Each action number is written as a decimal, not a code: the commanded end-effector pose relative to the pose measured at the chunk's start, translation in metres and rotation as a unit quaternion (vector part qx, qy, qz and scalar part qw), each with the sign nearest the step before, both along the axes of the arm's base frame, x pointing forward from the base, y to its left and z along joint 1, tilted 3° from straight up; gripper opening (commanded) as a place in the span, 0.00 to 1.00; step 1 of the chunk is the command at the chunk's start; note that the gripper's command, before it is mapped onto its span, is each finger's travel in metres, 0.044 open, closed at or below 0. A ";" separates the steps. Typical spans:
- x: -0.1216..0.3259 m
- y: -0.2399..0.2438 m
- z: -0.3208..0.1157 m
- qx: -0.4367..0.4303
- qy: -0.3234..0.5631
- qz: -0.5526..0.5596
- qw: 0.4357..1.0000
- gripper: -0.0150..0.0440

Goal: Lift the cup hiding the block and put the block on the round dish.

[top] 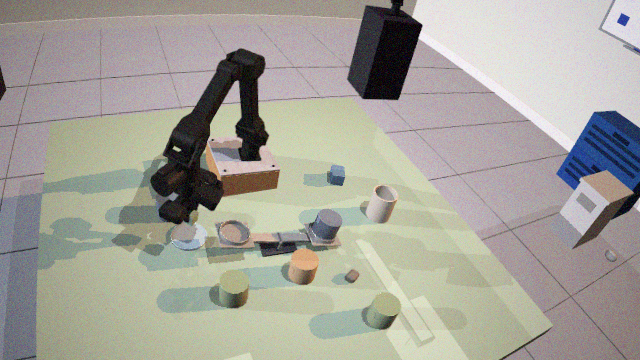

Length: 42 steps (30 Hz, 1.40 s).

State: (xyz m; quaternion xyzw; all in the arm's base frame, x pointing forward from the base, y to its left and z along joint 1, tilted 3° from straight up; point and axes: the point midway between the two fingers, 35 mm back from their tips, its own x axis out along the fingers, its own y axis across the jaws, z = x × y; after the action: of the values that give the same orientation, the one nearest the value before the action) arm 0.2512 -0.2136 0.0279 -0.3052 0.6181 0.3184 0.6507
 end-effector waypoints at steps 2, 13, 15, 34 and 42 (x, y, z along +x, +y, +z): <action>-0.002 -0.004 -0.008 -0.005 -0.001 0.003 1.000 0.25; -0.001 -0.002 -0.044 -0.005 -0.001 0.003 1.000 0.25; -0.001 -0.002 -0.044 -0.005 -0.001 0.003 1.000 0.25; -0.001 -0.001 -0.060 -0.001 -0.001 0.003 1.000 0.43; -0.001 -0.001 -0.060 -0.001 -0.001 0.003 1.000 0.79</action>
State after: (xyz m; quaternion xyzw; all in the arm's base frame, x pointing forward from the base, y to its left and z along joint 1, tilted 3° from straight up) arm 0.2504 -0.2144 -0.0324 -0.3083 0.6168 0.3195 0.6500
